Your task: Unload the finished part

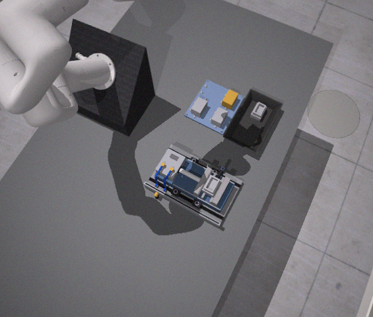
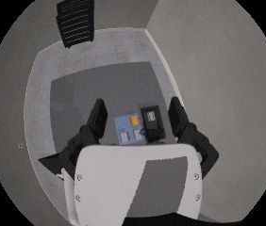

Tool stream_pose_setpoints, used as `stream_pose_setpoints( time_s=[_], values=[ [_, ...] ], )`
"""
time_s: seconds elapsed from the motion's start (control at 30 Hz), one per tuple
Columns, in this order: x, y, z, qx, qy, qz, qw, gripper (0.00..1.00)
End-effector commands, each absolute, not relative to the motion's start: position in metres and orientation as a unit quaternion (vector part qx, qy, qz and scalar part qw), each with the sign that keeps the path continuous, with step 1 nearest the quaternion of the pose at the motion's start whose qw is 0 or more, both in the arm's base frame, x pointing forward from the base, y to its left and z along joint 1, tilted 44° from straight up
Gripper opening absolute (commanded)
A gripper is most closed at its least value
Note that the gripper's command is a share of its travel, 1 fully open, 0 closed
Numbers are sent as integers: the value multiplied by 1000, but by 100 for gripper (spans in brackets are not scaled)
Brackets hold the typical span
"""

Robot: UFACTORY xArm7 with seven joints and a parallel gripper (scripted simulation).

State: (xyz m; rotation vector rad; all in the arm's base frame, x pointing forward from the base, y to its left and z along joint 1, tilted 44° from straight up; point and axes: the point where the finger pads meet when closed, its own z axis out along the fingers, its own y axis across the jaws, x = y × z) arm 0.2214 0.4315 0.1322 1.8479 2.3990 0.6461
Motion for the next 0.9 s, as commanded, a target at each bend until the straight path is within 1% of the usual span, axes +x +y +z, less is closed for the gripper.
stream_pose_setpoints(
  time_s=[0.0, 0.37, 0.43, 0.6, 0.87],
  values=[
    [247, 423, 131, 597, 776, 199, 44, 100],
    [254, 419, 130, 597, 777, 195, 50, 100],
    [293, 398, 127, 596, 779, 175, 86, 100],
    [304, 391, 127, 596, 779, 168, 96, 100],
    [304, 391, 127, 596, 779, 168, 96, 100]
  ],
)
